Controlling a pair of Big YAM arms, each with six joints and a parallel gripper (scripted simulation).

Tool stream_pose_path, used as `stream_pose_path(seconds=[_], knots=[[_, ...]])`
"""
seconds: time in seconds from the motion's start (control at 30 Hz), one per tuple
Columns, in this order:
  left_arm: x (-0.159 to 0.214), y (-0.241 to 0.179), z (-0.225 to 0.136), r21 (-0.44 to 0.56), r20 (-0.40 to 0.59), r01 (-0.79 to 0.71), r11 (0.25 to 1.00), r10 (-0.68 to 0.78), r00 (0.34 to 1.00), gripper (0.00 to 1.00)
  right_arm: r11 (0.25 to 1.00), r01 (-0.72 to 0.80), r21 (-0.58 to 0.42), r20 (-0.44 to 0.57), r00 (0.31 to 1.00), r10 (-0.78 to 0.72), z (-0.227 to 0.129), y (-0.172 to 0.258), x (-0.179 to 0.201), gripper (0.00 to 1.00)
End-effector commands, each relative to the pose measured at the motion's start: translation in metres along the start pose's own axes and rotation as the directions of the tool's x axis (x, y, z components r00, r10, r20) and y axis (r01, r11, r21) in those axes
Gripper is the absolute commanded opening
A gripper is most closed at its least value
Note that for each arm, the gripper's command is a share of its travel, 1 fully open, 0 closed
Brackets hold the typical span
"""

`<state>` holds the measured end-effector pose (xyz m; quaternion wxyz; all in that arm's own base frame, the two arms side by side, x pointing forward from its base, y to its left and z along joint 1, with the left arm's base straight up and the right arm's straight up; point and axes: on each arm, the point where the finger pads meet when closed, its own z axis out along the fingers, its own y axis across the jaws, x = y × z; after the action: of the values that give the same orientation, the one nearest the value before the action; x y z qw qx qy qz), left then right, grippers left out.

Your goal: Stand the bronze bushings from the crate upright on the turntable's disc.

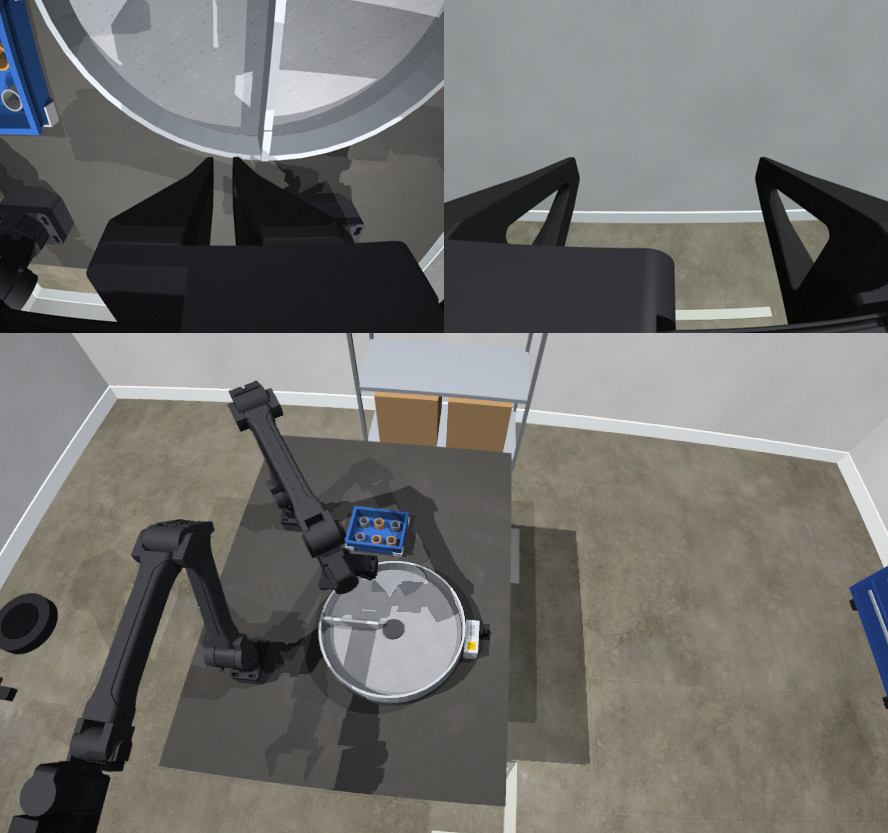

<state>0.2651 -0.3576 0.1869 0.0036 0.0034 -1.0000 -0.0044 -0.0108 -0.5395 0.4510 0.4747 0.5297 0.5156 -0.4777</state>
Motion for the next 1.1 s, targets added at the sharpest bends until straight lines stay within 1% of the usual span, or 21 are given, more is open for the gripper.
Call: stream_pose_path(seconds=[0.0, 0.57, 0.67, 0.87, 1.07], knots=[[-0.004, -0.011, -0.014, 0.03, 0.023, 0.001, 1.0, -0.001, 1.0, 0.11, 1.0, 0.01, 0.006, 0.093, 0.996, -0.01, 0.001, -0.001, -0.05, 1.0], [-0.004, -0.011, -0.014, 0.03, 0.023, 0.001, 1.0, -0.002, 1.0, 0.11, 1.0, 0.01, 0.006, 0.093, 0.996, -0.01, 0.001, -0.001, -0.05, 1.0], [-0.001, 0.001, -0.009, 0.02, 0.015, 0.022, 1.0, -0.023, 1.0, 0.11, 1.0, 0.01, 0.006, 0.093, 0.996, -0.01, 0.001, -0.001, -0.05, 1.0], [-0.006, 0.02, -0.01, 0.03, 0.018, 0.121, 0.992, -0.121, 0.992, 0.11, 1.0, 0.01, 0.006, 0.093, 0.996, -0.01, 0.001, -0.001, -0.05, 1.0], [-0.009, 0.061, -0.008, 0.03, 0.012, 0.32, 0.947, -0.32, 0.947, 0.11, 1.0, 0.01, 0.006, 0.093, 0.996, -0.01, 0.001, -0.001, -0.05, 1.0]])
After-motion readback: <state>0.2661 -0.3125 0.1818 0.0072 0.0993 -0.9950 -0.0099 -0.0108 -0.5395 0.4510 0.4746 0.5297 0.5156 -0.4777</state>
